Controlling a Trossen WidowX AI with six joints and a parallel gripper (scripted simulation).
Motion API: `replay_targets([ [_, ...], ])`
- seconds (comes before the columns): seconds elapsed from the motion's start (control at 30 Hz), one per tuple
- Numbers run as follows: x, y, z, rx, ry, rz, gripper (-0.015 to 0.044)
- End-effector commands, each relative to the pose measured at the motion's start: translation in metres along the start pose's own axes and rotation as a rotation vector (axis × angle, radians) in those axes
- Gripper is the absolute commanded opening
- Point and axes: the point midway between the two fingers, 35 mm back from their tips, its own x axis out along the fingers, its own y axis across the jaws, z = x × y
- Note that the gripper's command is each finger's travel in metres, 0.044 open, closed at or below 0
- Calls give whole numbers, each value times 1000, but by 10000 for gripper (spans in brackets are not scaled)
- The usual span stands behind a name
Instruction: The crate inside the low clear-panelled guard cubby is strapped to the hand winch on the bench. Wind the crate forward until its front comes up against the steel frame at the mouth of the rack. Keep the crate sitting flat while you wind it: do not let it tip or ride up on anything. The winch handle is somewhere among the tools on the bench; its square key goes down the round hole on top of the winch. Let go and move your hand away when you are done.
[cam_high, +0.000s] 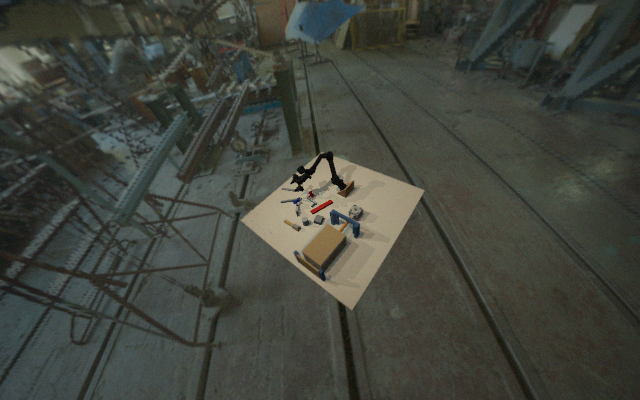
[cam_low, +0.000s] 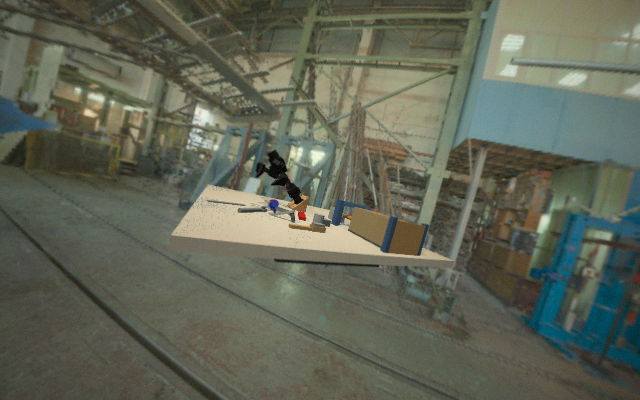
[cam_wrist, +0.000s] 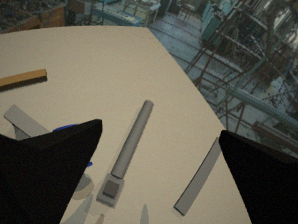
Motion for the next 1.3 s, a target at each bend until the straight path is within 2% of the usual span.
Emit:
replay_targets([
  [0.0, 4, 68, -30, 427, 296, 176, 440],
  [0.13, -5, 96, -51, 595, 488, 184, 440],
  [0.3, -15, 112, -68, 742, 645, 132, 440],
  [0.63, -43, 127, -98, 973, 912, -108, 440],
  [0.87, -60, 126, -111, 1125, 998, -337, 440],
  [1.27, -60, 126, -111, 1129, 999, -344, 440],
])
